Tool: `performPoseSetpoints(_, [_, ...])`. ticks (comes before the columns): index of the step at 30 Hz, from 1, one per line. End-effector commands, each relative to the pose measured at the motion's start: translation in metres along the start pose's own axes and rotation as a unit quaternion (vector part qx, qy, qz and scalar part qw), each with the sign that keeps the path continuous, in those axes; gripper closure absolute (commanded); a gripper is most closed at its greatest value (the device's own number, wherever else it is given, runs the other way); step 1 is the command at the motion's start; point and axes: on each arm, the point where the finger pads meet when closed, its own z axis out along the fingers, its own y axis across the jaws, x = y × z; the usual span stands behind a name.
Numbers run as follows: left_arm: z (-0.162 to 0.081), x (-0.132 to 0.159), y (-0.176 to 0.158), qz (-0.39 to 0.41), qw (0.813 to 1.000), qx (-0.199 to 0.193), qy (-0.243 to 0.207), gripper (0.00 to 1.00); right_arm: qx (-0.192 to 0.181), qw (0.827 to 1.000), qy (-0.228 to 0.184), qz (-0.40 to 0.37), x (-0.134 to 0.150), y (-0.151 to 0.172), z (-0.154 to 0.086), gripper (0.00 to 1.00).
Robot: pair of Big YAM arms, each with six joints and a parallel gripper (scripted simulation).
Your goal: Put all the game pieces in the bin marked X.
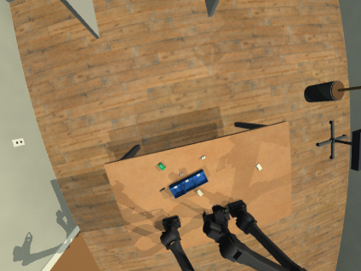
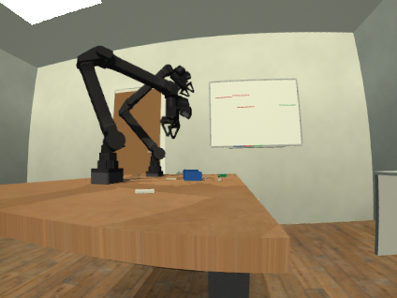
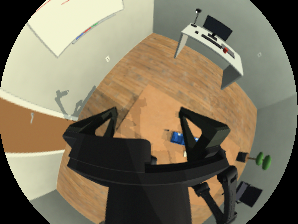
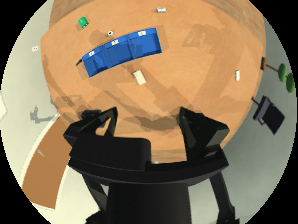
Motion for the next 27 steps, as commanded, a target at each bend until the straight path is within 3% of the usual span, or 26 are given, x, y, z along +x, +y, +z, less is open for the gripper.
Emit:
performPoseSetpoints(1, [-0.024, -0.006, 0.003, -0.004, 1.000, -0.004, -0.022, 0.00, -0.022, 1.000, -0.020, 0.002, -0.014, 0.020, -0.018, 0.00])
performPoseSetpoints(7, [-0.024, -0.006, 0.003, -0.004, 1.000, -0.004, -0.022, 0.00, -0.013, 1.000, -0.012, 0.001, -0.008, 0.009, -0.012, 0.00])
performPoseSetpoints(13, [-0.024, -0.006, 0.003, -0.004, 1.000, -0.004, -0.022, 0.00, -0.020, 0.992, -0.022, -0.121, -0.050, 0.041, 0.016, 0.00])
performPoseSetpoints(27, [-0.024, -0.006, 0.003, -0.004, 1.000, -0.004, -0.022, 0.00, -0.018, 0.992, -0.021, -0.121, -0.109, 0.089, 0.087, 0.00])
